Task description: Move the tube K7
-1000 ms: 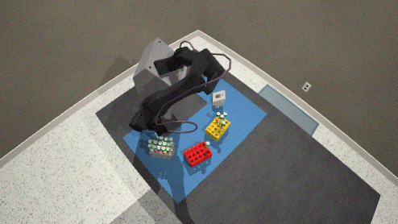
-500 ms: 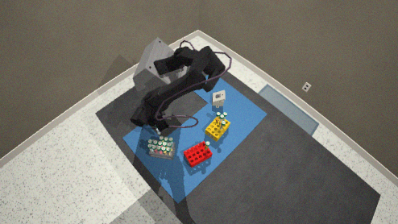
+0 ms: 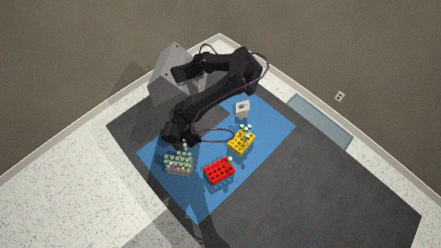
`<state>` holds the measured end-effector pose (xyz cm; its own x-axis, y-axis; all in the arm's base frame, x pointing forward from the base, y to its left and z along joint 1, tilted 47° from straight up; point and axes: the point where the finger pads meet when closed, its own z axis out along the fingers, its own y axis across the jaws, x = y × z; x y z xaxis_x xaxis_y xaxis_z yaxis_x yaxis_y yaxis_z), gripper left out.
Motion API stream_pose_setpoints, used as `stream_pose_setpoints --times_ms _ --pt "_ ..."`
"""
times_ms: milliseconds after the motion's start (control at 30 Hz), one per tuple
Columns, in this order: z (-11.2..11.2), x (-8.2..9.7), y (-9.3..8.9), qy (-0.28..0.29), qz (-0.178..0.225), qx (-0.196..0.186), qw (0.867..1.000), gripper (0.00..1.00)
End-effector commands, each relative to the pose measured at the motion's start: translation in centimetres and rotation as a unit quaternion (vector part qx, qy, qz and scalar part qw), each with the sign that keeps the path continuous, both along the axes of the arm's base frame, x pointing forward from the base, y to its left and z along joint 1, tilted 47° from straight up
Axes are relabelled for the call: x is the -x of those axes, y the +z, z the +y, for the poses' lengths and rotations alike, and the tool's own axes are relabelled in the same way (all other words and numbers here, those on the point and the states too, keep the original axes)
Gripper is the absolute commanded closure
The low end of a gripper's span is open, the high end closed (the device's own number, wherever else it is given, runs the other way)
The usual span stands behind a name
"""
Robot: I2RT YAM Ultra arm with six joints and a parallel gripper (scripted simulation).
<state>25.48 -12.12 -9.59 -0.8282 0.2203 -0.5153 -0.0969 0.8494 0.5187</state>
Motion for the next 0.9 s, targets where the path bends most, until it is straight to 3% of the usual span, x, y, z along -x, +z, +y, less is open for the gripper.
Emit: stream_pose_setpoints --times_ms 0,867 --pt "-0.3 -0.1 0.9 -0.027 -0.003 -0.005 1.000 1.00" --pt "3.8 -3.9 6.5 -0.021 0.010 -0.007 1.000 1.00"
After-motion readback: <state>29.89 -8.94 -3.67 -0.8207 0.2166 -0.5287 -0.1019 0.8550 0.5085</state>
